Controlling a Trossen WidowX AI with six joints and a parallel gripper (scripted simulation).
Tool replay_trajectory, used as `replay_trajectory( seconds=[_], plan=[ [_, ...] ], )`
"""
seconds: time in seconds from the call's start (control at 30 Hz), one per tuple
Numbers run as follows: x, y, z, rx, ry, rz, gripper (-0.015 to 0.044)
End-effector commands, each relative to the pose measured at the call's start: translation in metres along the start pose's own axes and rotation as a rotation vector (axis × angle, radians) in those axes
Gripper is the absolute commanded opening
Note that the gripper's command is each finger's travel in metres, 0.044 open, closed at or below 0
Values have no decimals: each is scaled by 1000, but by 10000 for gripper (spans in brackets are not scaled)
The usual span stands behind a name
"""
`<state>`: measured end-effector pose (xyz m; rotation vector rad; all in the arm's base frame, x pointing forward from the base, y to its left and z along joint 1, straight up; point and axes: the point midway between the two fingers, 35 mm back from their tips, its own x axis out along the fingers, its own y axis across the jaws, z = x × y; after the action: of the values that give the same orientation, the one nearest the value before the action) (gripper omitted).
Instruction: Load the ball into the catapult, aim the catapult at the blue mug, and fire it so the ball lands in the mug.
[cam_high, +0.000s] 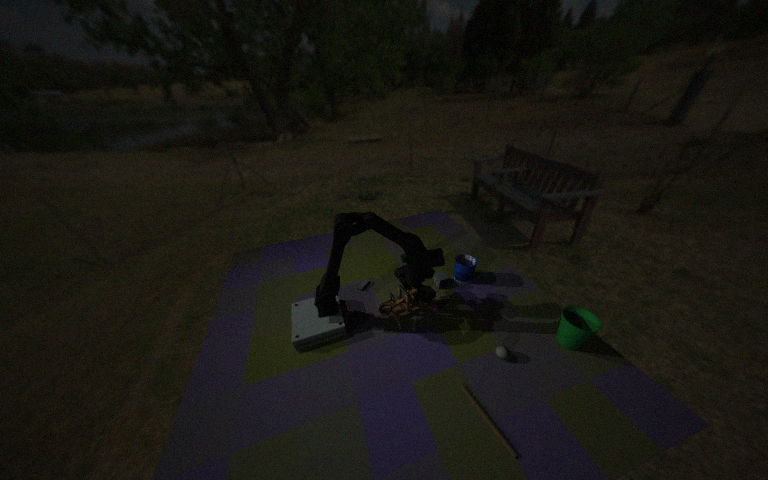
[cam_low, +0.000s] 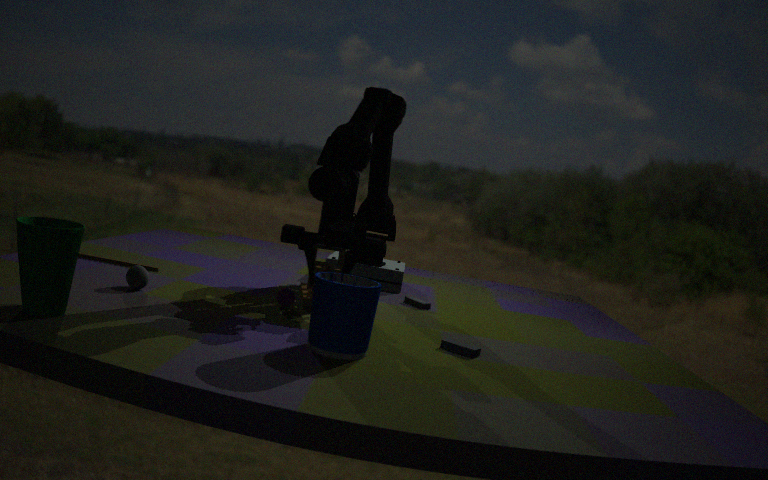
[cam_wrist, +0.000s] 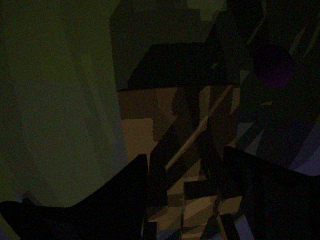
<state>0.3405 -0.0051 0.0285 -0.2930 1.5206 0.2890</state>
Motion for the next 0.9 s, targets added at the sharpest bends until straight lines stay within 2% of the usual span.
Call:
replay_trajectory(
  seconds=[0.0, 0.07, 0.13, 0.23, 0.3, 0.4, 0.43, 0.57, 0.77, 0.83, 0.87],
  plan=[
    [-1, 0, 1, 0, -2, -1, 341],
    [-3, 0, 1, 0, -2, -1, 394],
    [-24, -1, 4, 0, -2, -1, 440],
    [-76, -1, 4, 0, -1, 0, 440],
    [-98, 0, 1, 0, -1, 0, 440],
    [-100, 0, 0, 0, -1, 0, 440],
    [-82, -1, 3, 0, -5, -2, 440],
    [-84, -1, 4, 0, -6, -2, 440],
    [-144, -2, 5, 0, -22, -9, 440],
    [-152, -1, 5, 0, -24, -10, 440],
    [-124, -3, 7, 5, -6, -2, 414]
  ],
)
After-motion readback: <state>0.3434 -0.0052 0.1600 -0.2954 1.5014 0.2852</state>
